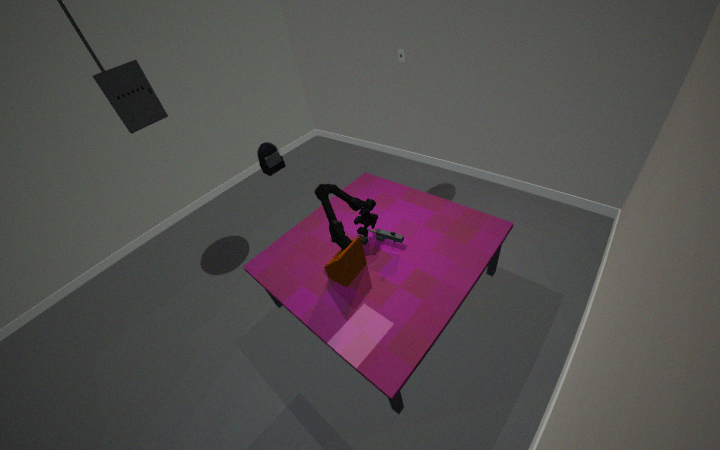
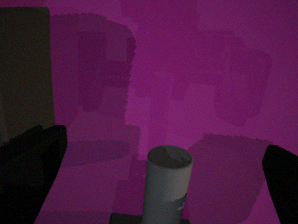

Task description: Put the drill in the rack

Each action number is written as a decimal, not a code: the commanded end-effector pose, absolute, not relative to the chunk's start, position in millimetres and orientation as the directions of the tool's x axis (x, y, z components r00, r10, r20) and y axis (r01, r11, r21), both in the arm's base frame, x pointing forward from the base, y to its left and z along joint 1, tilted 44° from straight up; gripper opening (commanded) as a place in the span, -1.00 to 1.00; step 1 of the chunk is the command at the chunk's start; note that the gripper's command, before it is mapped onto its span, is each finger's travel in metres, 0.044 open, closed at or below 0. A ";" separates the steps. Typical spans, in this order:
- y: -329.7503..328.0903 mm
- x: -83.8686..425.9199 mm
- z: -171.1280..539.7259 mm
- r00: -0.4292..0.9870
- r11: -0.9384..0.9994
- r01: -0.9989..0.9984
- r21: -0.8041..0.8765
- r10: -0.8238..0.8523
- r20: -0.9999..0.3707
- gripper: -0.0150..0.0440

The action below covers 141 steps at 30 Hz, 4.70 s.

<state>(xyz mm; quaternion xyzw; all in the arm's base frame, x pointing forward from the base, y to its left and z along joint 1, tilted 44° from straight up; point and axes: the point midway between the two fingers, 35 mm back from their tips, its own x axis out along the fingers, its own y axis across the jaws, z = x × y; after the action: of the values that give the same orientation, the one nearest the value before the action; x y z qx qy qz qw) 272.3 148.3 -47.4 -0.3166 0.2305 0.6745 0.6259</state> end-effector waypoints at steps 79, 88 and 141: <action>140.5 272.1 -55.9 -0.017 -0.111 -0.990 -0.084 0.698 -0.716 -0.49; 140.3 272.2 -55.7 -0.017 -0.111 -0.990 -0.084 0.698 -0.716 -0.49; 177.4 266.0 -16.0 -0.018 -0.111 -0.990 -0.084 0.700 -0.714 -0.49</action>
<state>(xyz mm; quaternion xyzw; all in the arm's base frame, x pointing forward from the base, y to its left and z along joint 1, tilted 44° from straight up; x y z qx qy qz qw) 264.9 174.9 -21.9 -0.3122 0.2312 0.6783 0.6236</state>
